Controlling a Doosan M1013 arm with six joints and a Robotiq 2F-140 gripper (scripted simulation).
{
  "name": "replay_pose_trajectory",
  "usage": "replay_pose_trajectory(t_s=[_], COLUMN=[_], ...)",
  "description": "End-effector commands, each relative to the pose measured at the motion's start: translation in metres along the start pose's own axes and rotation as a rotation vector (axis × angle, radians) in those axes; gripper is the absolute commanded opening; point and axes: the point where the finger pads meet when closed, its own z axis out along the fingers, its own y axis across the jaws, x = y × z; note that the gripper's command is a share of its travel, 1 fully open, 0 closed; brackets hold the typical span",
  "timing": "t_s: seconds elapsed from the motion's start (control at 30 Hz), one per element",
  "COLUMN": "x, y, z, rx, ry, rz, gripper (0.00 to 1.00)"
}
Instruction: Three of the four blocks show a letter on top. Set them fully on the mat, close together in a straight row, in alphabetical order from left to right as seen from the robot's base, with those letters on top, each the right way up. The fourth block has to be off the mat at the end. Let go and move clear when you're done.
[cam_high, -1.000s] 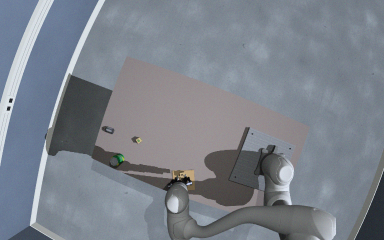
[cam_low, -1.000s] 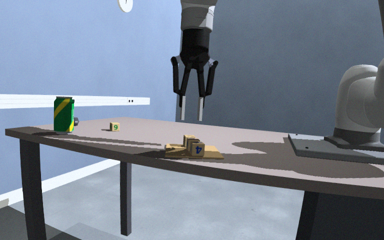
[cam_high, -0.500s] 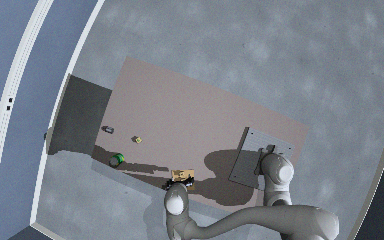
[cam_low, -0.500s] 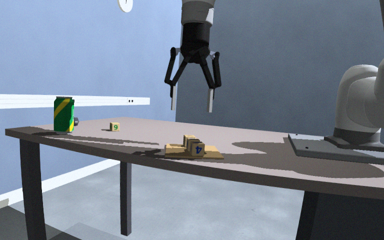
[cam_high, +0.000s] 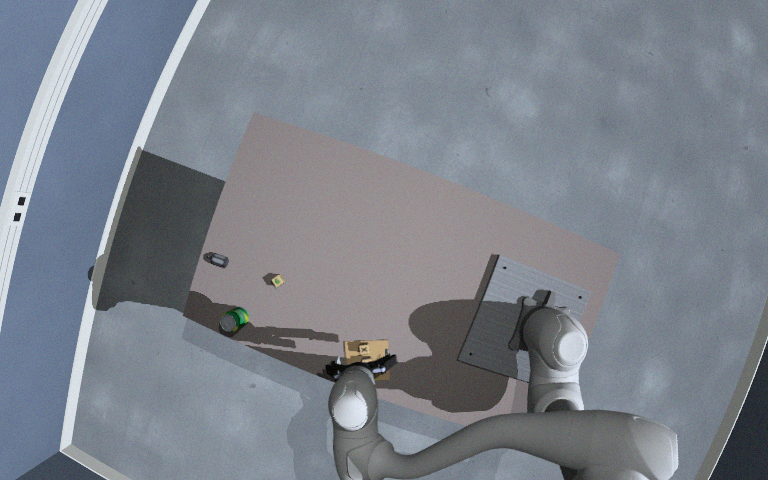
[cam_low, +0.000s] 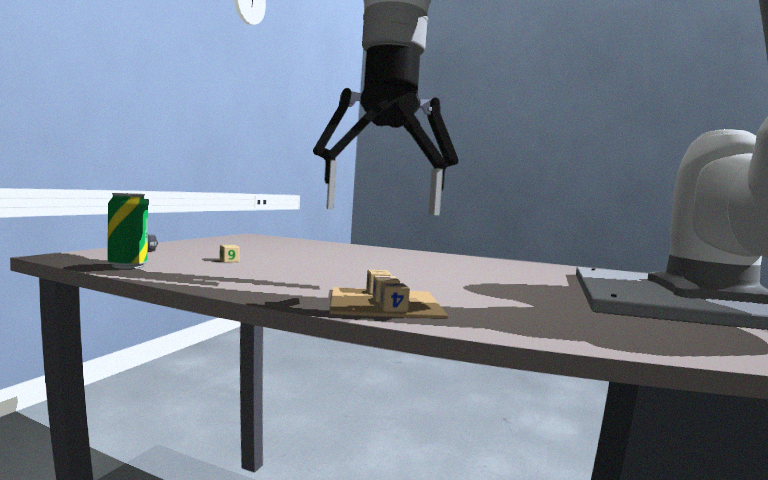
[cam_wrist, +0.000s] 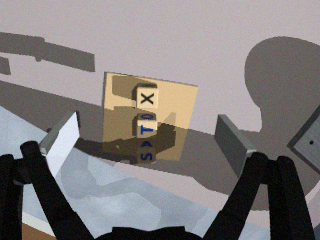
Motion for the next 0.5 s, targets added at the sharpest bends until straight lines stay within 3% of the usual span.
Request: replay_pose_trajectory(t_s=[0.0,0.23,0.47], x=[0.000,0.000,0.000], y=[0.000,0.000,0.000], z=[-0.001,-0.009,-0.037], rx=[0.001,0.001,0.001], ry=[0.000,0.000,0.000], rz=[0.000,0.000,0.000], gripper=[1.00,1.00,1.00])
